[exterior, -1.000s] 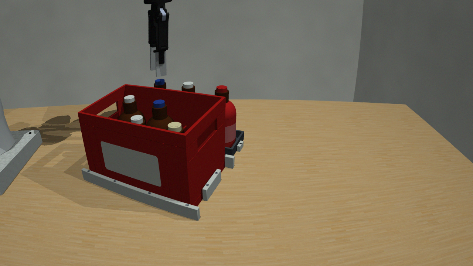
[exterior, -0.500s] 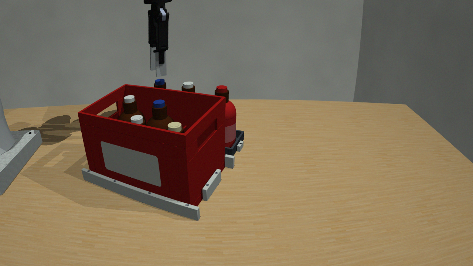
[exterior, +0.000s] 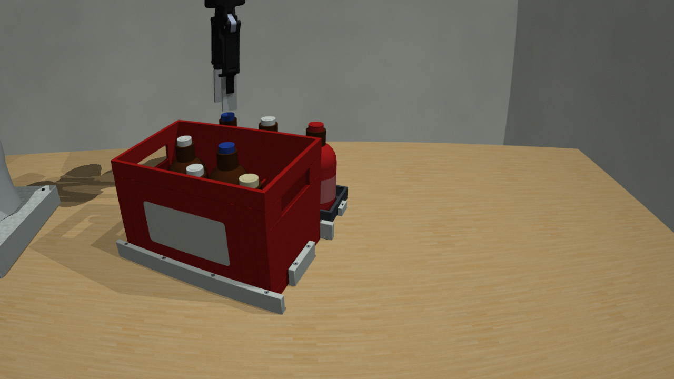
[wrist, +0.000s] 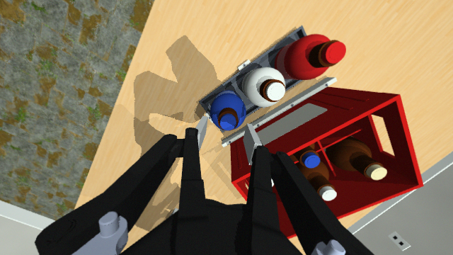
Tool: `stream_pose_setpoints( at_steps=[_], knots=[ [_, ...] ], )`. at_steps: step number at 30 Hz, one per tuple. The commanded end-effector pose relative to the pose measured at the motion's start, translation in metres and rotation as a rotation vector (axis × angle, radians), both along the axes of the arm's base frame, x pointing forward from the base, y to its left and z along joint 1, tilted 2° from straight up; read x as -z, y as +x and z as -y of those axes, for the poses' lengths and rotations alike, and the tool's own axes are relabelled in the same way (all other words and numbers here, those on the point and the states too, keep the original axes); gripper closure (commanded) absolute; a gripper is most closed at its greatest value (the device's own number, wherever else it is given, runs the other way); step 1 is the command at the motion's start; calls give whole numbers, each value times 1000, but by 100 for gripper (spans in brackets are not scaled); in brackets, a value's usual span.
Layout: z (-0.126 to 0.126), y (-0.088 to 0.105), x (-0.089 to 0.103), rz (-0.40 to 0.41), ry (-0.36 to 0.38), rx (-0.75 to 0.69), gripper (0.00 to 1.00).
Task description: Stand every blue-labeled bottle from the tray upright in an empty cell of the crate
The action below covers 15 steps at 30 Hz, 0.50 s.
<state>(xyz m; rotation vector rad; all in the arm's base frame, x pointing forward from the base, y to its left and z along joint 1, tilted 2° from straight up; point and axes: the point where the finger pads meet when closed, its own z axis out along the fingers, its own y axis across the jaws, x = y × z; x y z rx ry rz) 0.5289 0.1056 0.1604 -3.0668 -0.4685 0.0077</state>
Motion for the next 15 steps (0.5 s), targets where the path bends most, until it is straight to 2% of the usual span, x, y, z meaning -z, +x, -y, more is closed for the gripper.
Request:
stream_pose_setpoints(
  at_steps=[1, 15],
  knots=[
    [-1, 0, 4, 1, -2, -1, 62],
    [-2, 0, 19, 1, -2, -1, 62]
  ],
)
